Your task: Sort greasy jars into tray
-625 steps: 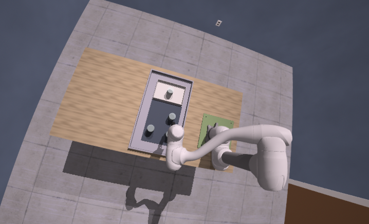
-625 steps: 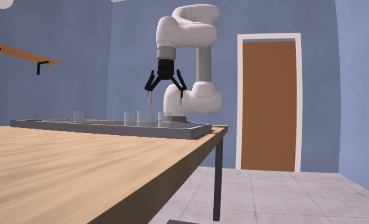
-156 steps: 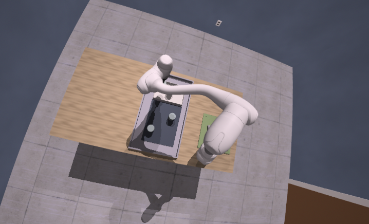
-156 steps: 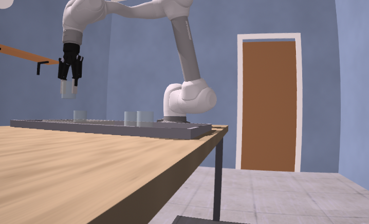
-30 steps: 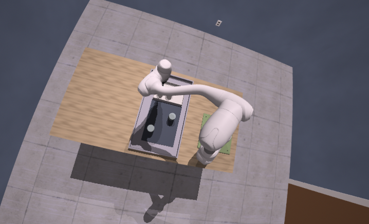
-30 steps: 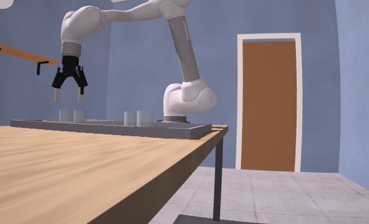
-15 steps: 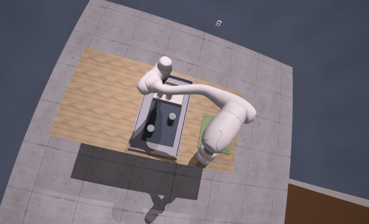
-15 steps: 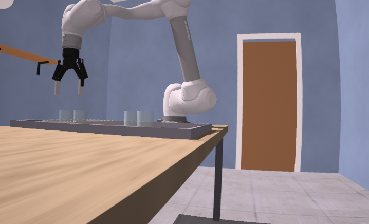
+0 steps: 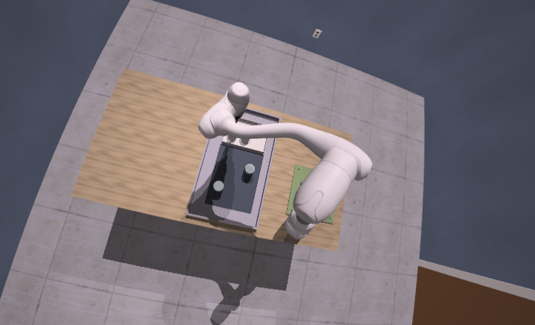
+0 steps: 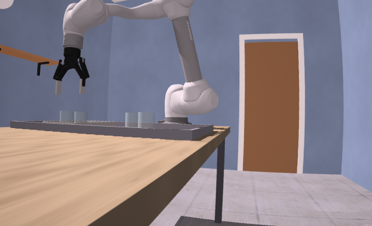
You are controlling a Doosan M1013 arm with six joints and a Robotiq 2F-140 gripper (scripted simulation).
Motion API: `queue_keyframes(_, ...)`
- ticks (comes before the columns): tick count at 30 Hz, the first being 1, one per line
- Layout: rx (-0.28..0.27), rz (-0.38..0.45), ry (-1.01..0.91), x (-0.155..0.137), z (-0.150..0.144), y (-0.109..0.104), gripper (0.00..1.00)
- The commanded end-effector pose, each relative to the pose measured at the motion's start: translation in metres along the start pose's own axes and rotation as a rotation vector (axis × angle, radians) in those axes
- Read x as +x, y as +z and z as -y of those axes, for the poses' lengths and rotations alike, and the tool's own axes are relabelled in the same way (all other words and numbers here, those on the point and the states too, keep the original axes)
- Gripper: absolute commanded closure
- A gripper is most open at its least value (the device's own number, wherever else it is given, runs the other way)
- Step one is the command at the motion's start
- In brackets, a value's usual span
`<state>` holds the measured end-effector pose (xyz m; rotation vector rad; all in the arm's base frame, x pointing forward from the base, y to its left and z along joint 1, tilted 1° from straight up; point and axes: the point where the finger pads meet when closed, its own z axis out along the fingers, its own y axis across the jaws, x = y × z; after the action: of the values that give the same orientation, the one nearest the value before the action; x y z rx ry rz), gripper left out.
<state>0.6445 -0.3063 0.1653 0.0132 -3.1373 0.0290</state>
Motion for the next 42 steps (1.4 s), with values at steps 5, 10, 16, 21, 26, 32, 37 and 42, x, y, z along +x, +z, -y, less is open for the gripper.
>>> queue_keyframes(5,-0.002,0.005,0.000,-0.001,-0.061,-0.004,0.00)
queue_keyframes(10,-0.002,0.005,0.000,0.000,-0.086,-0.004,0.00)
queue_keyframes(16,-0.002,0.005,0.000,0.000,-0.136,-0.004,0.00)
queue_keyframes(21,-0.002,0.005,0.000,0.000,-0.178,-0.004,0.00)
queue_keyframes(26,-0.002,0.005,0.000,0.000,-0.203,-0.004,0.00)
queue_keyframes(32,-0.002,0.005,0.000,0.001,-0.253,-0.004,0.00)
queue_keyframes(37,-0.002,0.005,0.000,0.001,-0.294,-0.004,0.00)
queue_keyframes(42,-0.002,0.005,0.000,0.001,-0.328,-0.004,0.00)
